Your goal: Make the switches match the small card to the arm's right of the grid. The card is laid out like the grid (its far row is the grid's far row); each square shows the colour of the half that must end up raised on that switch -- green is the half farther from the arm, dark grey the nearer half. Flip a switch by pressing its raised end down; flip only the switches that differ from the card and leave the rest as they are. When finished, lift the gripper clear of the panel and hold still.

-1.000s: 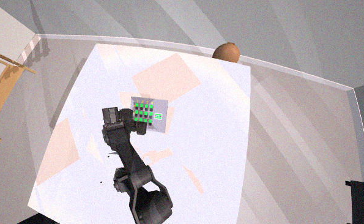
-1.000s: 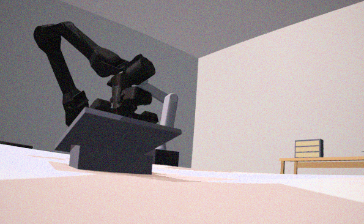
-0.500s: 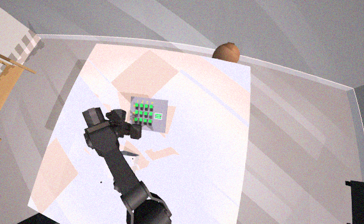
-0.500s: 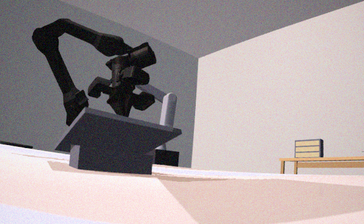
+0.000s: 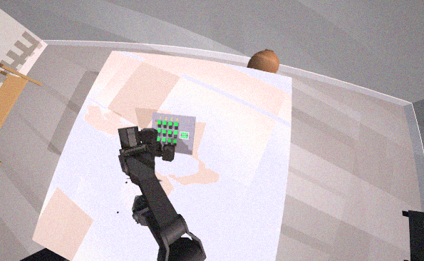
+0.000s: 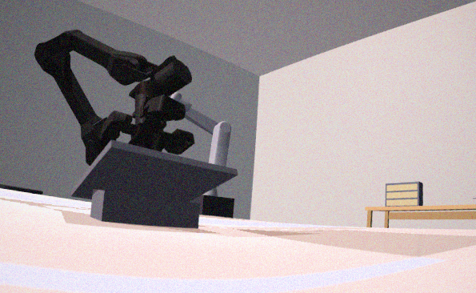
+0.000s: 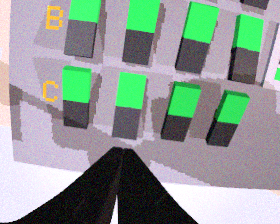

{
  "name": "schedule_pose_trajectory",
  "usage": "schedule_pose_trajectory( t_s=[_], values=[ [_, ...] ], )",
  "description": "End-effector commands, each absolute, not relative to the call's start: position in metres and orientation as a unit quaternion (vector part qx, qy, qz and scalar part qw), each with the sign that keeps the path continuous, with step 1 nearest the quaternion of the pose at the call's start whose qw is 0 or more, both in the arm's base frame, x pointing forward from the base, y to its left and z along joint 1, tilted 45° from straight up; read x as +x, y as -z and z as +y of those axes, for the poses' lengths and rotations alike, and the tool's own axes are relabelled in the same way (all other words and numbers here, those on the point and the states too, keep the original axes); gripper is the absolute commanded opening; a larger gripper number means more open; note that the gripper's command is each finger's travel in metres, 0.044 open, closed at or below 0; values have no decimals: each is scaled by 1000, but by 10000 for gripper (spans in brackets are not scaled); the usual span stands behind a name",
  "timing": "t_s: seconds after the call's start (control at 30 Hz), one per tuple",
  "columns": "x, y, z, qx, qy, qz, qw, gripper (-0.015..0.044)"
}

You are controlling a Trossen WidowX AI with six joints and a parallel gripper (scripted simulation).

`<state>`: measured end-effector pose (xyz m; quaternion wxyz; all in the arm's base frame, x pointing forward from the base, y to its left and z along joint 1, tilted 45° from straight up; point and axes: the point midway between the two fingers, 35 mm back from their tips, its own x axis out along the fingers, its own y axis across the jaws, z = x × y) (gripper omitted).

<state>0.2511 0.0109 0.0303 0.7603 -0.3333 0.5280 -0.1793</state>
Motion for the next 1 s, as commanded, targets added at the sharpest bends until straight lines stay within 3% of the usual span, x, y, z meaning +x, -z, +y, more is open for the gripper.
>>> schedule_pose_trajectory(
  t_s=[0.0,0.97],
  values=[
    [254,-27,7,-338,178,524,761,0],
    [262,-13,-6,-339,178,523,761,0]
  ],
)
